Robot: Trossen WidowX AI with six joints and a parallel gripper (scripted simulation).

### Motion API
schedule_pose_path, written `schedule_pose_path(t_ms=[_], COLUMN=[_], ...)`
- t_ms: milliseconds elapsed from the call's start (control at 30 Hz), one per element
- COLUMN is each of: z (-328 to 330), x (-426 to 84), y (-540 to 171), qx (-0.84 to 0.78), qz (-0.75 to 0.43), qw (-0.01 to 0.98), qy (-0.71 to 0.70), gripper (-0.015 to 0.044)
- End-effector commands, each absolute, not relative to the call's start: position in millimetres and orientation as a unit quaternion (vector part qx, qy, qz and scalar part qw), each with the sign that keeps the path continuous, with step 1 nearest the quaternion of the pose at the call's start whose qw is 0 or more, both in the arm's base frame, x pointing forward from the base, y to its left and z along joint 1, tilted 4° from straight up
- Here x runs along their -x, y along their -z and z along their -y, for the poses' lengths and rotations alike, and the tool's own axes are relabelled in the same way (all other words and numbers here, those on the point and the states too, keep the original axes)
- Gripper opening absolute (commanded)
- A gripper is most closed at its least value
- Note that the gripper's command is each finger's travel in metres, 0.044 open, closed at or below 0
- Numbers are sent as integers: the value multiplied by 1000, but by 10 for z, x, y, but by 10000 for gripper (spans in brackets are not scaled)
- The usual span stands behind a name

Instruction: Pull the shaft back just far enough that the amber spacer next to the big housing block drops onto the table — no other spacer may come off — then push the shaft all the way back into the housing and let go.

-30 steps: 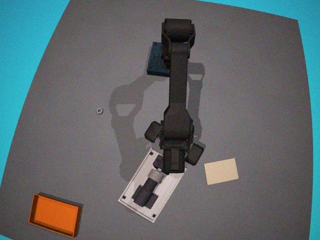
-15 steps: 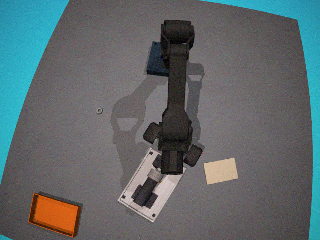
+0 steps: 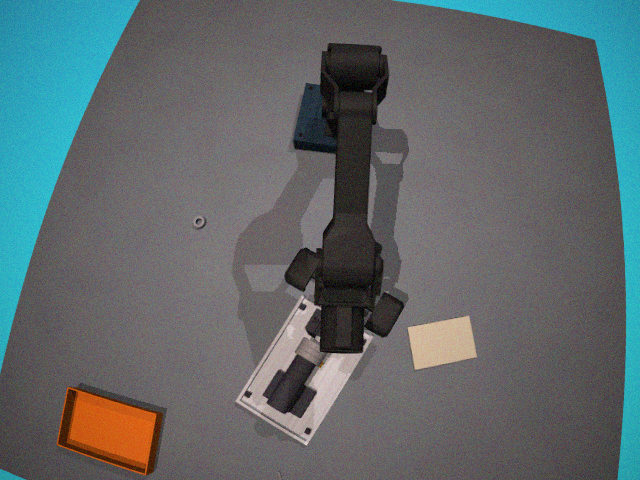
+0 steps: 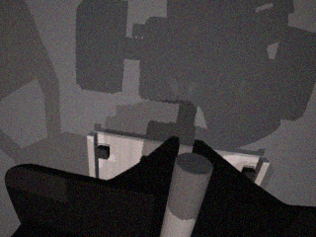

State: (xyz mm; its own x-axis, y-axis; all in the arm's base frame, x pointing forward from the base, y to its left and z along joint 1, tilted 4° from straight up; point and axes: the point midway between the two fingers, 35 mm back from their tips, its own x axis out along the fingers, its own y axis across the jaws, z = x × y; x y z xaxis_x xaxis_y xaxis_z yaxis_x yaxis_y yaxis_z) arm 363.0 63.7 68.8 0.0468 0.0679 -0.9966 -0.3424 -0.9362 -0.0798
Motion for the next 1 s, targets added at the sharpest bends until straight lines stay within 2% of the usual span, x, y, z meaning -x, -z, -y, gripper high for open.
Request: schedule_pose_path(t_ms=[0,967], z=[-611,-581], x=[-3675,-3755], y=[-703,-706], qx=[712,712], qz=[-98,-98], qw=[148,148], qy=[-679,-679], gripper=[0,0])
